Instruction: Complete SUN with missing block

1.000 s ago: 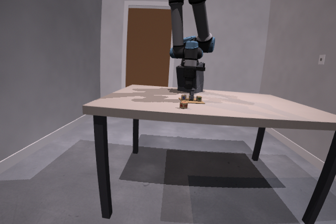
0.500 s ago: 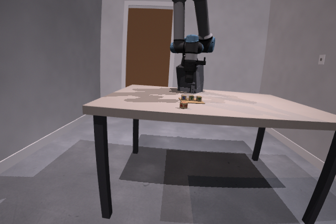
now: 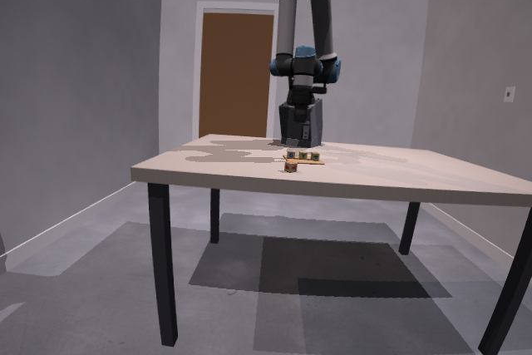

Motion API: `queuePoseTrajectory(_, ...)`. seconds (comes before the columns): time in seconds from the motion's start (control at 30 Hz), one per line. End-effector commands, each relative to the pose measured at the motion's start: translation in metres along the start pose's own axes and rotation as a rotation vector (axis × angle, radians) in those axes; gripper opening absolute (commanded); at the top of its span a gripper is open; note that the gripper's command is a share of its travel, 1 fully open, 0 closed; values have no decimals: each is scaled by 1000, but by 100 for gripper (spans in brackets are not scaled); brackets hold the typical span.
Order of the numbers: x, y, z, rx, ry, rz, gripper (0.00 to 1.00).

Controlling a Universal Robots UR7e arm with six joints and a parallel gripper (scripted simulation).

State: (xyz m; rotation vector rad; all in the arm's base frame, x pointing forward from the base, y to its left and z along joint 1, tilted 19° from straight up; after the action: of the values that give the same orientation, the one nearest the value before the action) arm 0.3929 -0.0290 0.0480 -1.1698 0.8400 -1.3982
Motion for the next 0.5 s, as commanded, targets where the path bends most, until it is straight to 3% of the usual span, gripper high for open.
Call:
queuePoseTrajectory(0.0,0,-7,0,0,0,0,87)
queuePoseTrajectory(0.23,0,-8,0,0,0,0,87)
queuePoseTrajectory(0.27,0,-8,0,0,0,0,100)
queuePoseTrajectory(0.47,0,-8,0,0,0,0,100)
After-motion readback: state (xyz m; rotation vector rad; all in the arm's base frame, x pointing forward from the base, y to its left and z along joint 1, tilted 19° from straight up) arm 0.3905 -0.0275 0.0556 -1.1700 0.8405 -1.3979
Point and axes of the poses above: the point where the finger pads meet when closed, its own y axis out along the fingers, its own z axis across the jaws, x = y × z, the point moved 6 cm from there along -y, back along the fingers, and after that the axes turned 9 degrees about -y, right-handed, at the moved point
